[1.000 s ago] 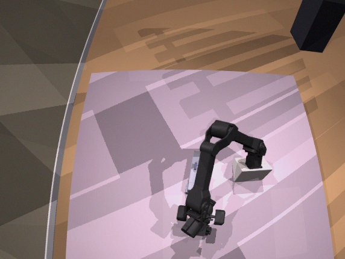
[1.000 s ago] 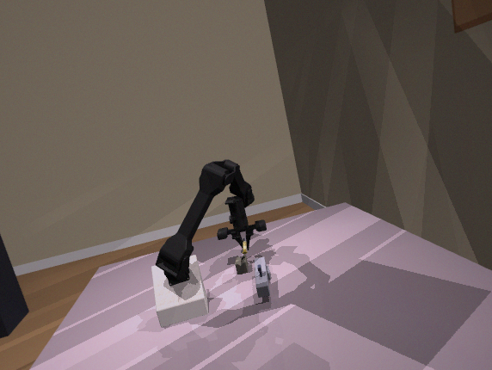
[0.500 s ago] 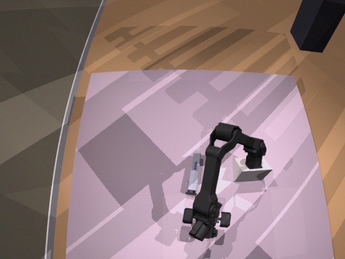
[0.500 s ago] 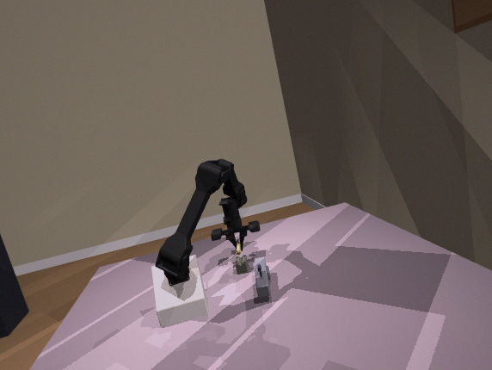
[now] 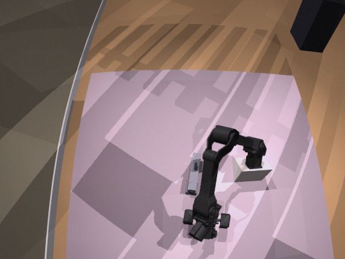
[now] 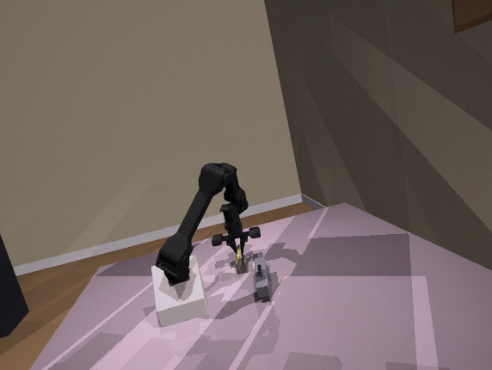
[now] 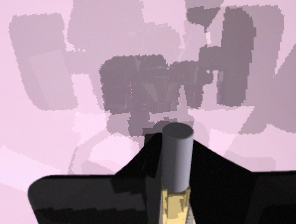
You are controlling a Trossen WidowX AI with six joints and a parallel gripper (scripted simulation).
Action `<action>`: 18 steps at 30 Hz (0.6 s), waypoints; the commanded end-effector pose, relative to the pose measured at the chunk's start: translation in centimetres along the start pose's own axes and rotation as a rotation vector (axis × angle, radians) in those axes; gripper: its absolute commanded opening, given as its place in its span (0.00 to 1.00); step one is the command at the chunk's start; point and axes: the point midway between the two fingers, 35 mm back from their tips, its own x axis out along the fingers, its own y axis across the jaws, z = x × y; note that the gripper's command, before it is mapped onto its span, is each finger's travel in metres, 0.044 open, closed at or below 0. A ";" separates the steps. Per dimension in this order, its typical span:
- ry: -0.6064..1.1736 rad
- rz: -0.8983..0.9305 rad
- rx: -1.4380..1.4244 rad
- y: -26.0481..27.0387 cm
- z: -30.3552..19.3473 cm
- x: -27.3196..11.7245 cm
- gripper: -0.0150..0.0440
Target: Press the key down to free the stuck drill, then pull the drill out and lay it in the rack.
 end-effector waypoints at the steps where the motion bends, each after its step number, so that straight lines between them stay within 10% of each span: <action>1: -0.002 -0.006 -0.004 -0.1 0.0 0.3 0.25; 18: -0.001 -0.006 -0.003 -0.1 0.1 2.4 0.25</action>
